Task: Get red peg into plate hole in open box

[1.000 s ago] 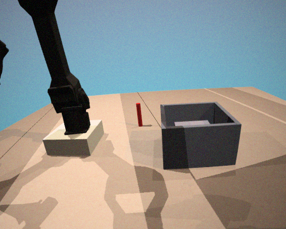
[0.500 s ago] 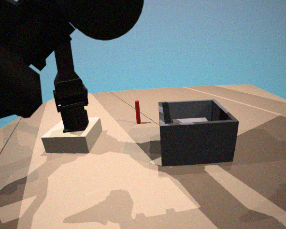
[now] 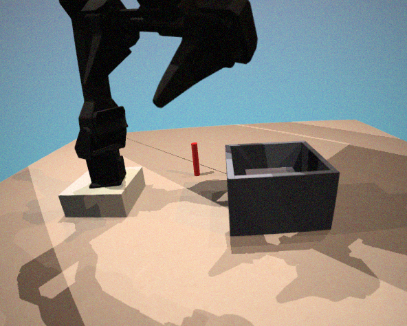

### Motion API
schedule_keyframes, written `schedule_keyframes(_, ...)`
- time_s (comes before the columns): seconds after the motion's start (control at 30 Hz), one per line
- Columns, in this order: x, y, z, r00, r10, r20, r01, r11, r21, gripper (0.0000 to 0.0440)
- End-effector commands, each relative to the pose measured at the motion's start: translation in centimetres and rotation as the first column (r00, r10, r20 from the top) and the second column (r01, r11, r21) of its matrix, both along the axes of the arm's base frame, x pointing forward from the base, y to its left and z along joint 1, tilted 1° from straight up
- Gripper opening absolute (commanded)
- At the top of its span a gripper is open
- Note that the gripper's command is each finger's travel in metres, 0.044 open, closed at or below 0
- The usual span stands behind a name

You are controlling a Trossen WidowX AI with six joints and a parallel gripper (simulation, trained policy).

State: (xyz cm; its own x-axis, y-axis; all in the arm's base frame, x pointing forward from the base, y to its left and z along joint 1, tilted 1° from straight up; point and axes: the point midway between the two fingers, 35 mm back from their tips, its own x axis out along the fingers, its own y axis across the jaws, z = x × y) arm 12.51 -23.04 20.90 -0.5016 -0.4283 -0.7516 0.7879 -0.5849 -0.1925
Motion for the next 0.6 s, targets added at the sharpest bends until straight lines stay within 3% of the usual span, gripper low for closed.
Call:
schedule_keyframes(0.0,2.5,2.0,0.7,0.992,0.114,0.057,-0.115,0.993,0.016,0.0440)
schedule_keyframes(0.27,7.3,7.5,1.4,0.920,0.354,0.168,-0.366,0.929,0.050,0.0440)
schedule_keyframes(0.57,10.1,14.9,0.8,0.789,0.557,0.259,-0.597,0.794,0.112,0.0440)
